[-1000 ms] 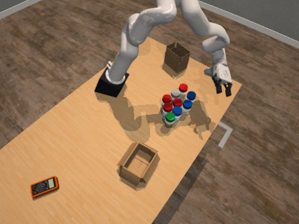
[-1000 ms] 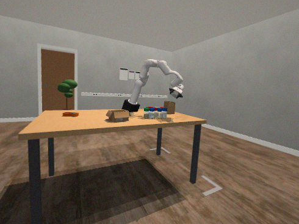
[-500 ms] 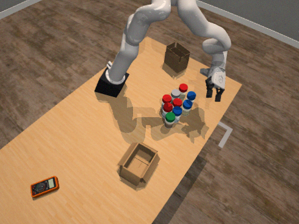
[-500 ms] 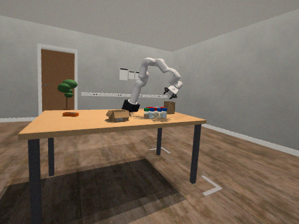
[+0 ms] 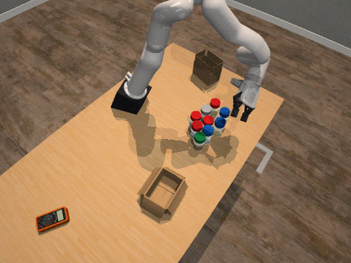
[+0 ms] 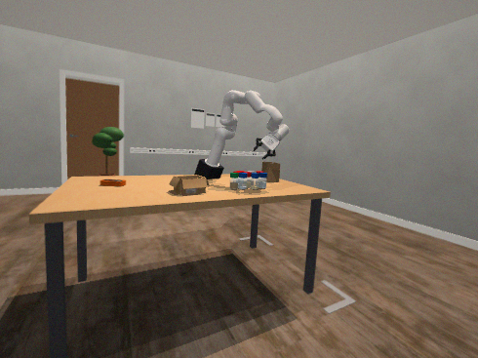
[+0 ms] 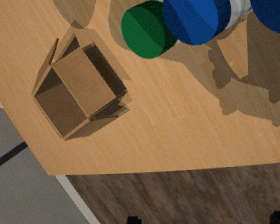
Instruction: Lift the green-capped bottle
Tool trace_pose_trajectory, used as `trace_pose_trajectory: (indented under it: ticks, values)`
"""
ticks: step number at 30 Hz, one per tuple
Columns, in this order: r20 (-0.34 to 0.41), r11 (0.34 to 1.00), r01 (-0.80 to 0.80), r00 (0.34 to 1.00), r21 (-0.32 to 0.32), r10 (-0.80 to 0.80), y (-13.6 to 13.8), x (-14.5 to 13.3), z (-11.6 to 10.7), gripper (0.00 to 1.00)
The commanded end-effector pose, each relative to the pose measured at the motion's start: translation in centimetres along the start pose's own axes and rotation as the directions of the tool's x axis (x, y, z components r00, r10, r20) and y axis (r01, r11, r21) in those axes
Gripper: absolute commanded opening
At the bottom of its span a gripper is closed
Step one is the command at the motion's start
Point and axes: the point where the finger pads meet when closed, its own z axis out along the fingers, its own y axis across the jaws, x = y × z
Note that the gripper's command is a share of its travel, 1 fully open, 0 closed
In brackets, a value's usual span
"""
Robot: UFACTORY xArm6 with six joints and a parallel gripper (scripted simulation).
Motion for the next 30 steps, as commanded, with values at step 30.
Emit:
trace_pose_trajectory:
  ticks: [30]
  values:
    - [-0.437,0.971,-0.019,0.895,-0.239,-0.09,-4.5,4.4,0.0,0.79]
